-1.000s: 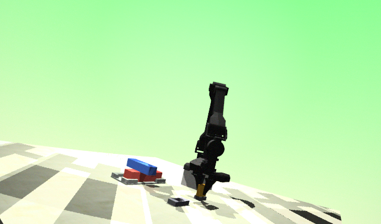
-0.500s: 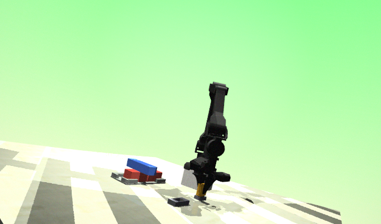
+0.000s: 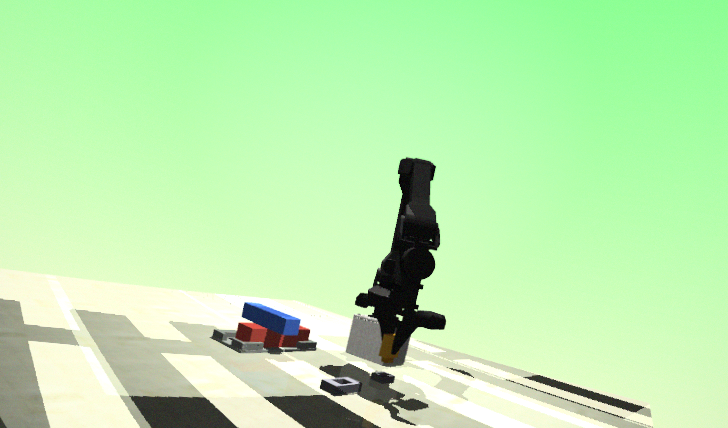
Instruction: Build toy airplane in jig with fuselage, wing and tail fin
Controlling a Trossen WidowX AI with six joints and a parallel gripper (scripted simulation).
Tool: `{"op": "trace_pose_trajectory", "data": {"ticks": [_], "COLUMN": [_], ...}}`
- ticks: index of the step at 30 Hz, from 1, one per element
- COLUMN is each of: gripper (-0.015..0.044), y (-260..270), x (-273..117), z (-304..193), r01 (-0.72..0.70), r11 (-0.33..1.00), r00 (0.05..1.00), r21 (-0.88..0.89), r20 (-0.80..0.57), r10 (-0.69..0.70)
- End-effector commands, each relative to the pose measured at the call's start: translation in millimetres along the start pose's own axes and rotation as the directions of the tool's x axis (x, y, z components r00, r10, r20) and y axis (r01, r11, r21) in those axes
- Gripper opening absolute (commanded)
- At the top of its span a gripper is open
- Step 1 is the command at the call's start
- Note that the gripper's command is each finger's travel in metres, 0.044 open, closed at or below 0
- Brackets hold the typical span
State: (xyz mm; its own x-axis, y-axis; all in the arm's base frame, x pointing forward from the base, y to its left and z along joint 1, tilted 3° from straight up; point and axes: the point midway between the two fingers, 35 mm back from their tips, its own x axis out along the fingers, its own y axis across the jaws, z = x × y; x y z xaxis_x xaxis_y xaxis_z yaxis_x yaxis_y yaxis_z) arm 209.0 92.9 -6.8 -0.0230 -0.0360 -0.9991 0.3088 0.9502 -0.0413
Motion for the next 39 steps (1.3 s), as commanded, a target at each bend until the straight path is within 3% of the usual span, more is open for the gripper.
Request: {"op": "trace_pose_trajectory", "data": {"ticks": [1, 26, 39], "gripper": [0.0, 0.0, 0.0], "y": [2.1, -4.6, -29.3], "x": [-13.7, -91.6, -87.4], "z": [2.3, -4.2, 14.9], "r01": [-0.008, -0.013, -0.014], "r11": [1.0, 1.0, 1.0], "r00": [1.0, 1.0, 1.0], "r21": [-0.002, 0.005, -0.007], "r20": [0.007, 0.009, 0.011], "r10": [0.008, 0.013, 0.014]}}
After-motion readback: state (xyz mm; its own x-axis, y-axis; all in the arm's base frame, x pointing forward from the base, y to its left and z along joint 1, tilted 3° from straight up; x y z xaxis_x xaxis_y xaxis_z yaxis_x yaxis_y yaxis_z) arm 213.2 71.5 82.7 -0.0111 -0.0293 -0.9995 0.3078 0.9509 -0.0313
